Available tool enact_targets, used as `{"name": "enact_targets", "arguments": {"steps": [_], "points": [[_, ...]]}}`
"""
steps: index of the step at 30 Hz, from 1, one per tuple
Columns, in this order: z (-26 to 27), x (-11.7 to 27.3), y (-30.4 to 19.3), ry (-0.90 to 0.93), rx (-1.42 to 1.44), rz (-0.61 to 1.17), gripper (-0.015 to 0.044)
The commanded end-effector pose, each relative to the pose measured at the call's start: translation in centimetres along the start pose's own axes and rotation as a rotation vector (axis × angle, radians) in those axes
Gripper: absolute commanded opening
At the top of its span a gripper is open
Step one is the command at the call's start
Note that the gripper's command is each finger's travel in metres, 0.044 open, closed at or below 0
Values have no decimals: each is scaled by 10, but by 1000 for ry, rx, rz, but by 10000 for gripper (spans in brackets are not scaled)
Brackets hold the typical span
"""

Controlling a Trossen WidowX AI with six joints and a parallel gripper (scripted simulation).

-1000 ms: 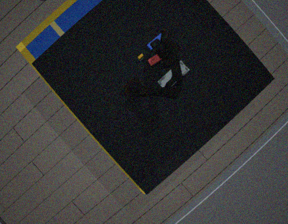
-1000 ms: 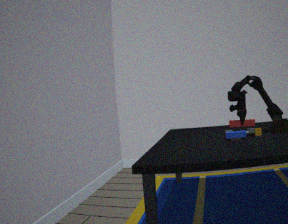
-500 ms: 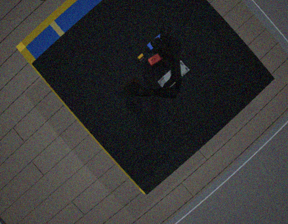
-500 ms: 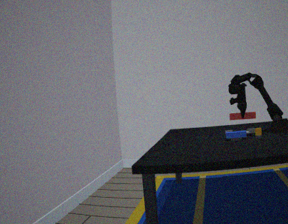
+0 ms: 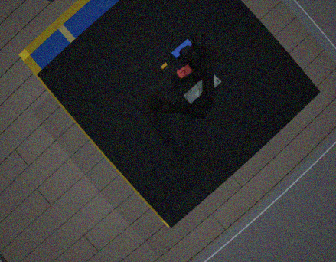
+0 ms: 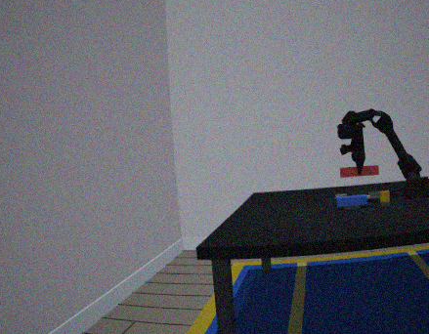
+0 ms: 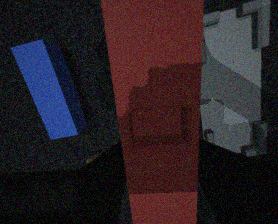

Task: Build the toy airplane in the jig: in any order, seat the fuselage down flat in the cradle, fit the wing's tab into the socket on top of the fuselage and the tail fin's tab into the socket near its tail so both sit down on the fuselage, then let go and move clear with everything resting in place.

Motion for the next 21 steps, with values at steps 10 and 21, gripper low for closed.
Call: {"name": "enact_targets", "arguments": {"steps": [10,21], "points": [[-32,-17,22,8,52,-2,0],[-60,-31,37,6,90,-5,0]]}}
Point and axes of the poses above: the point midway between the two fingers, 35 mm back from their tips, its own x axis back along the fingers, its own z axis across the jaws, y = z × x, the point moved 5 cm from there along x, back along the fingers, and after that the axes turned 15 degrees about -x, right-handed, at the moved point
